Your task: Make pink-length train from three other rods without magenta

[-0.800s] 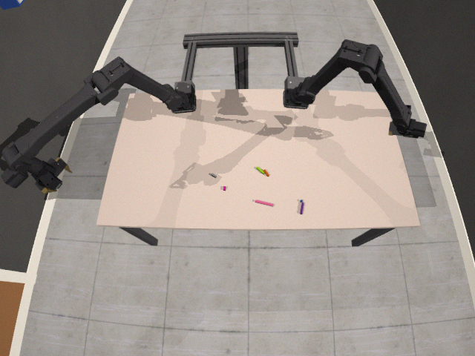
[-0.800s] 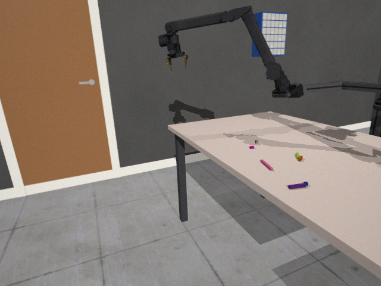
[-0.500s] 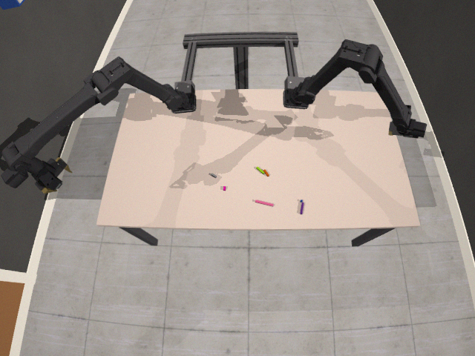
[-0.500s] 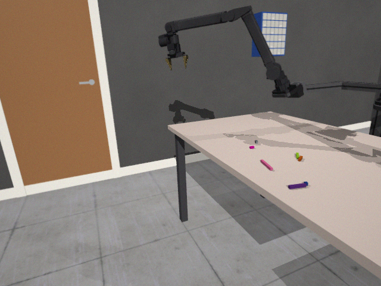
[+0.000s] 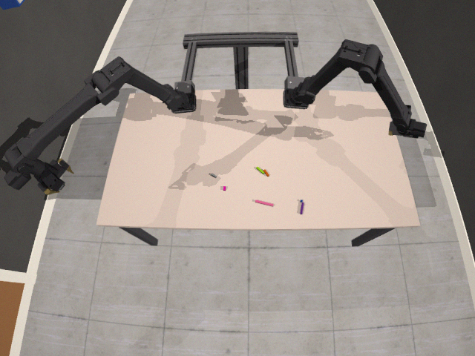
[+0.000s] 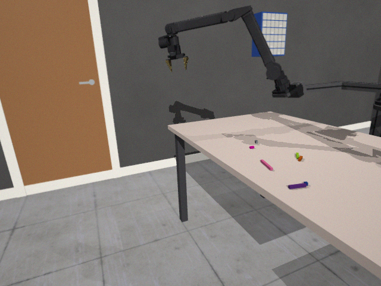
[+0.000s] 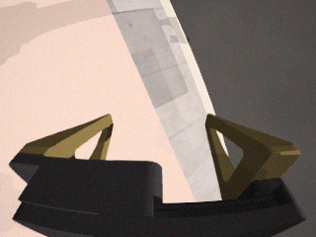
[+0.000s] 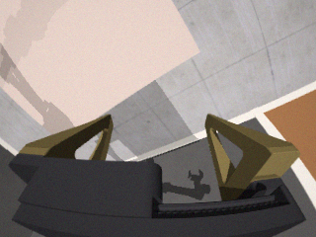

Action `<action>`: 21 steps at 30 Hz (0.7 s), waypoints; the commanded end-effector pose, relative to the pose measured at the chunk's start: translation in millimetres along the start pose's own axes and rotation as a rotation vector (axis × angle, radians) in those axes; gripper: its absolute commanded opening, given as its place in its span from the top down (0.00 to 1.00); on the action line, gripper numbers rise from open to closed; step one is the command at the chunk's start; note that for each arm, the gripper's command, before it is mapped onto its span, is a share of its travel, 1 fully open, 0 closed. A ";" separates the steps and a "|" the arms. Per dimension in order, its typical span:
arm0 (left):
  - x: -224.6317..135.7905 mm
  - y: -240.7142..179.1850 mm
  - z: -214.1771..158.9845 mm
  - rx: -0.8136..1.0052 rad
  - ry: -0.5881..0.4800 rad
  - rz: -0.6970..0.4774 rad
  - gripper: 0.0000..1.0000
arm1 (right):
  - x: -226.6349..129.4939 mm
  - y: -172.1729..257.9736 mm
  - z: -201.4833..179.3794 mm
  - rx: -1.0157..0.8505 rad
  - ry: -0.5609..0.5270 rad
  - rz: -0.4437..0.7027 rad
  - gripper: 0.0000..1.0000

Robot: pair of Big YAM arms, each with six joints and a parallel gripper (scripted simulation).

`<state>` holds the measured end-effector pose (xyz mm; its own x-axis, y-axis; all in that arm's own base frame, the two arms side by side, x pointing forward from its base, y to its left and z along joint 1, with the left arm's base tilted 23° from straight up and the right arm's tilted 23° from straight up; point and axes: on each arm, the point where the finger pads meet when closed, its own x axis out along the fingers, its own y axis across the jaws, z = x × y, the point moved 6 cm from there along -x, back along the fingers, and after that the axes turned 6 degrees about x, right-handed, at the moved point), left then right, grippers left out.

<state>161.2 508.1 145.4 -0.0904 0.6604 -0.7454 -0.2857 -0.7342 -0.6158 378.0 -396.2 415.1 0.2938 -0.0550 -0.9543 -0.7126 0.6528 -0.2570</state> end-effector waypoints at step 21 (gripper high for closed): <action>-65.9 -74.3 75.6 0.302 -0.049 -0.254 0.00 | 259.1 238.4 338.1 -0.943 0.041 -0.046 0.00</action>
<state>124.2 518.8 221.8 -0.0412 0.7725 -0.6336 -0.4966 -0.5661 -0.6579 501.7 -43.5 160.2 0.2375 -0.0998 -0.9662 -0.9673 -0.1150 -0.2259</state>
